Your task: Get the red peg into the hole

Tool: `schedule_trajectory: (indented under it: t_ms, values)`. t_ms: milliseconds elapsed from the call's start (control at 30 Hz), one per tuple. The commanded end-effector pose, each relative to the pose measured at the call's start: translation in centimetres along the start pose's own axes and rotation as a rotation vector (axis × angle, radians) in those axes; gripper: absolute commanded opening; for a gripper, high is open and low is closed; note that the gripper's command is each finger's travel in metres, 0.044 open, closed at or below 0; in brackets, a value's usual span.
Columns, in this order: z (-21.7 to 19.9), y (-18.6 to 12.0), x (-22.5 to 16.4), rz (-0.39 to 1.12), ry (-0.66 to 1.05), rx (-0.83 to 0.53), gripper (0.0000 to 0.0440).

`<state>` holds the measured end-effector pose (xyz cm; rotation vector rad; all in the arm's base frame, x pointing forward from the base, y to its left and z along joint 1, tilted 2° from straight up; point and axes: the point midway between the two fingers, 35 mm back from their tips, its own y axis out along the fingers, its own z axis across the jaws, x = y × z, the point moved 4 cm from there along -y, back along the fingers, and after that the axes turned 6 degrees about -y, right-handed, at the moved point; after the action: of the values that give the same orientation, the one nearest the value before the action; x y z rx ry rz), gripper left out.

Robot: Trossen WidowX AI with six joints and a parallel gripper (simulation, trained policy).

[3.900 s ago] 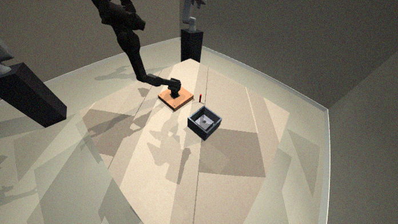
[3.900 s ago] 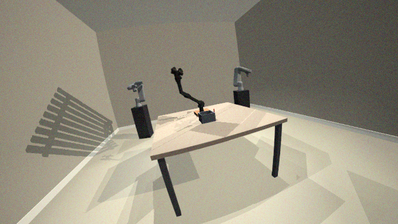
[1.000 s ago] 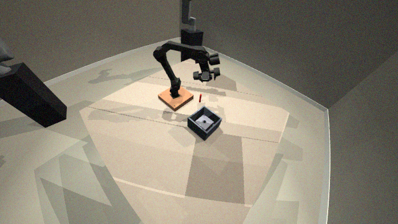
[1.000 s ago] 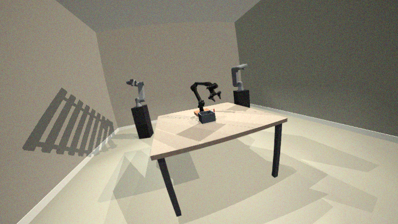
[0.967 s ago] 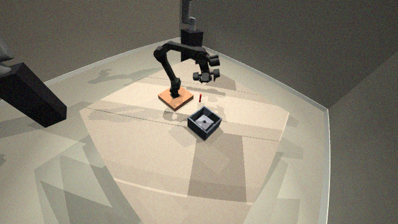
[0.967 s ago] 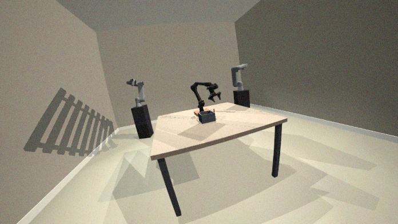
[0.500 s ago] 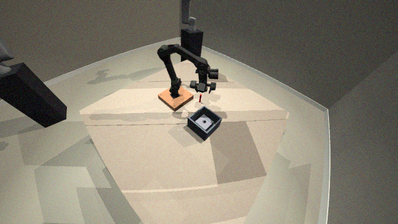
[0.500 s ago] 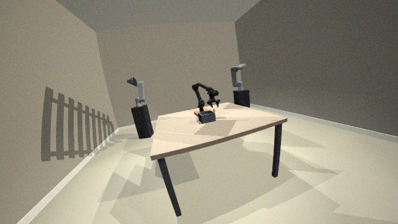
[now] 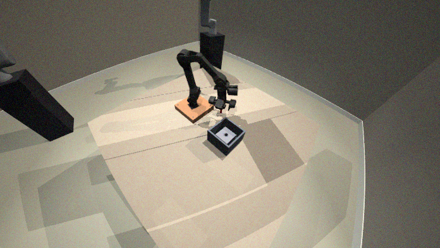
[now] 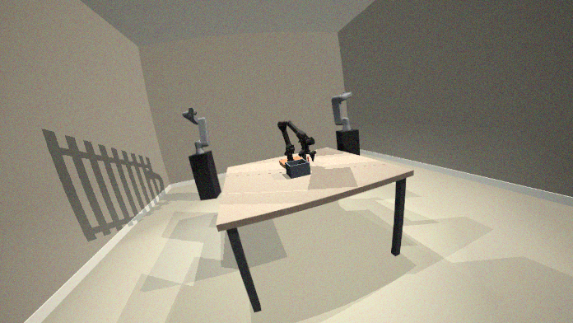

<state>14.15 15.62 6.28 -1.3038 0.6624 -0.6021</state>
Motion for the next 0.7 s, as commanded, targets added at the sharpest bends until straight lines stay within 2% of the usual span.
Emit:
schedule_trajectory:
  t_ms: [0,467,500,667]
  values:
    - [-0.6,1.1,0.2,-0.001,0.039,-0.007,0.0375]
    - [-0.8,1.1,0.5,0.076,0.081,-0.033,0.0015]
    - [-0.8,1.0,0.5,0.080,0.082,-0.034,0.0000]
    - [-0.1,-0.2,0.8,0.053,0.043,-0.004,0.0000]
